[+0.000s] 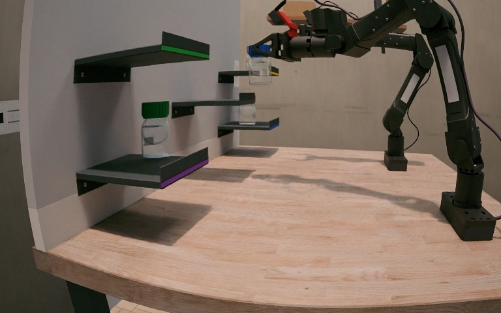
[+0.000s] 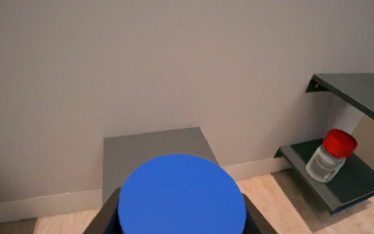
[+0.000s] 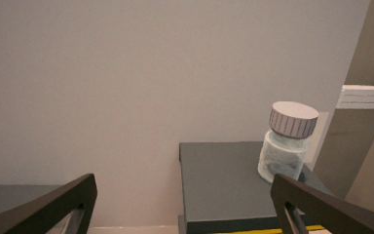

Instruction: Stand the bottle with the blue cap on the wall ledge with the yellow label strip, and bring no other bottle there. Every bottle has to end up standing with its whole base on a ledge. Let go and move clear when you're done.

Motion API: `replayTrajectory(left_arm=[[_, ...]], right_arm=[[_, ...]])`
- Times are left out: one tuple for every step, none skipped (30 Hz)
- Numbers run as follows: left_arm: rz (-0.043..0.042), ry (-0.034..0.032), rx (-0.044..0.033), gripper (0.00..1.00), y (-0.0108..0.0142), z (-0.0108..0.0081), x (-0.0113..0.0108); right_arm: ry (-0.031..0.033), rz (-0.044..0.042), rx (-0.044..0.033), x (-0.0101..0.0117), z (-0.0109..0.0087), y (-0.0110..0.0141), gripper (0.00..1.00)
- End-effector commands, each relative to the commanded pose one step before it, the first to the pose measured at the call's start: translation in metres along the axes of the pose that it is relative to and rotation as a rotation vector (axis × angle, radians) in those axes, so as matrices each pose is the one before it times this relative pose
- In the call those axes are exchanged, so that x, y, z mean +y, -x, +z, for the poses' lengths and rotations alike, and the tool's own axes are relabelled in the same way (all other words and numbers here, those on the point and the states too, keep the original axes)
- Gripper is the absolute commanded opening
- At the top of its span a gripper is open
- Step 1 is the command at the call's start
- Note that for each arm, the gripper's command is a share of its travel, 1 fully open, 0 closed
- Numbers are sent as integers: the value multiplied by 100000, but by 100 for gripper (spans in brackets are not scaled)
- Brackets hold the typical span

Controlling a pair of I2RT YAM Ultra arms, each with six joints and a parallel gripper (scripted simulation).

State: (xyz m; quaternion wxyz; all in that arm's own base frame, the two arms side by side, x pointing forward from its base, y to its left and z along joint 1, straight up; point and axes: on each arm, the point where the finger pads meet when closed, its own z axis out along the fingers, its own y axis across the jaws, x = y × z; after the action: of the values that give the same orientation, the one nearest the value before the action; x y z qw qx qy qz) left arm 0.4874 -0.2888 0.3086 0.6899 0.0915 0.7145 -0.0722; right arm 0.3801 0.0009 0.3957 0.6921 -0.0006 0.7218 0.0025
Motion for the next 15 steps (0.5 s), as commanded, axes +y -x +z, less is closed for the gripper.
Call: replayTrajectory(left_arm=[[-3370,-359,-8528,50,4459,-705,137],[0,0,0,50,0,0,0],[0,0,0,50,0,0,0],[0,0,0,50,0,0,0],[0,0,0,50,0,0,0],[-3,-826,-14,50,1,24,-132],[382,-124,833,50,-513,228,-72],[-10,55,-27,50,2,99,72],[-20,133,-50,50,5,153,120],[-31,178,-69,50,8,203,147],[341,-90,800,50,-513,307,-93],[-49,-94,-69,50,7,187,-10],[0,0,0,50,0,0,0],[0,0,0,50,0,0,0],[-72,-108,-106,50,12,260,-10]], right_arm=[[167,-878,-4280,250,286,1205,100],[0,0,0,0,0,0,100],[0,0,0,0,0,0,100],[0,0,0,0,0,0,100],[0,0,0,0,0,0,100],[0,0,0,0,0,0,100],[0,0,0,0,0,0,100],[0,0,0,0,0,0,100],[0,0,0,0,0,0,100],[0,0,0,0,0,0,100],[0,0,0,0,0,0,100],[0,0,0,0,0,0,100],[0,0,0,0,0,0,100],[0,0,0,0,0,0,100],[0,0,0,0,0,0,100]])
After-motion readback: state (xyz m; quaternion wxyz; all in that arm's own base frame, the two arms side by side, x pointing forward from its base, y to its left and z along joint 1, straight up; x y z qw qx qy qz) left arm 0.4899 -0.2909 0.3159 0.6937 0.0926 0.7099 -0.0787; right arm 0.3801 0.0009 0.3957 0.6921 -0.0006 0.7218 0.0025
